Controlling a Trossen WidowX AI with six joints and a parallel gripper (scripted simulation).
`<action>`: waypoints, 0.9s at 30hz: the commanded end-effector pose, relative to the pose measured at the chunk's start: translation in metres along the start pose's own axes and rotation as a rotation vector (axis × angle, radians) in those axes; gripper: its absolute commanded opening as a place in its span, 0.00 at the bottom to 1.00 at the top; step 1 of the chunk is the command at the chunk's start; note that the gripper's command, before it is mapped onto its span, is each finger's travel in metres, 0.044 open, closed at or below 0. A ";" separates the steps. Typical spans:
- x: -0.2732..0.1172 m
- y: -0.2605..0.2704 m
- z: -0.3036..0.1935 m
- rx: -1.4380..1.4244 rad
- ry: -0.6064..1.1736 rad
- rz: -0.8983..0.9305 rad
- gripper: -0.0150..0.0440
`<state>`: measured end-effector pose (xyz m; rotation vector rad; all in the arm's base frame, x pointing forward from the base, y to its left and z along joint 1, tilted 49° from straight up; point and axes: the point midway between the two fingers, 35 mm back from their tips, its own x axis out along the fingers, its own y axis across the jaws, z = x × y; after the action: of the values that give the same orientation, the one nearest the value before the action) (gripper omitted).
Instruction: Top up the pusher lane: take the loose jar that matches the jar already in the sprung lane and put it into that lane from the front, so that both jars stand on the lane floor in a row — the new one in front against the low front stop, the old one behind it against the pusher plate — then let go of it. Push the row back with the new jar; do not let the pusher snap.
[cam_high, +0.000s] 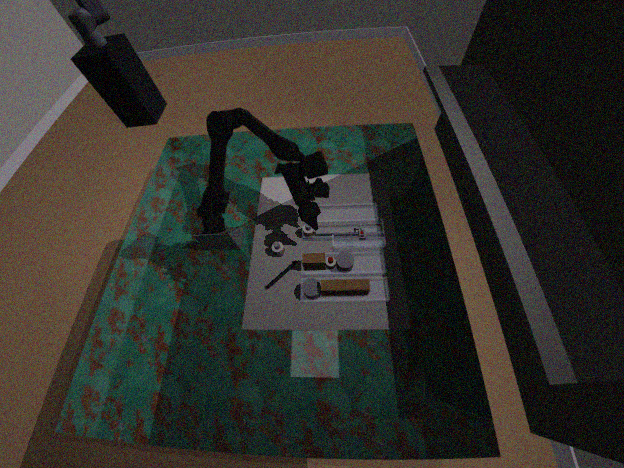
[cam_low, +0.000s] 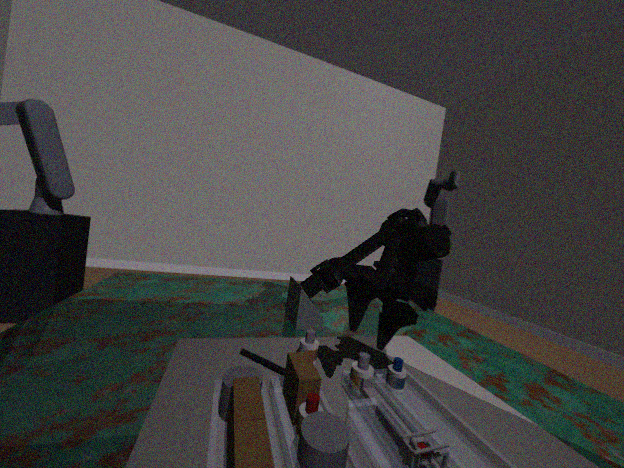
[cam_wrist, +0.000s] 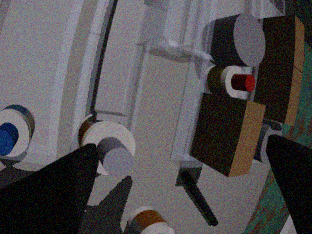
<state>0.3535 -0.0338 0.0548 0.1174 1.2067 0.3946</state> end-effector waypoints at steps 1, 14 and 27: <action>0.002 -0.016 -0.030 0.047 0.074 0.072 1.00; -0.004 -0.022 -0.137 0.322 0.229 0.495 1.00; 0.022 -0.009 -0.144 0.322 0.228 0.495 1.00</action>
<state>0.2292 -0.0532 -0.0162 0.6617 1.4633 0.6629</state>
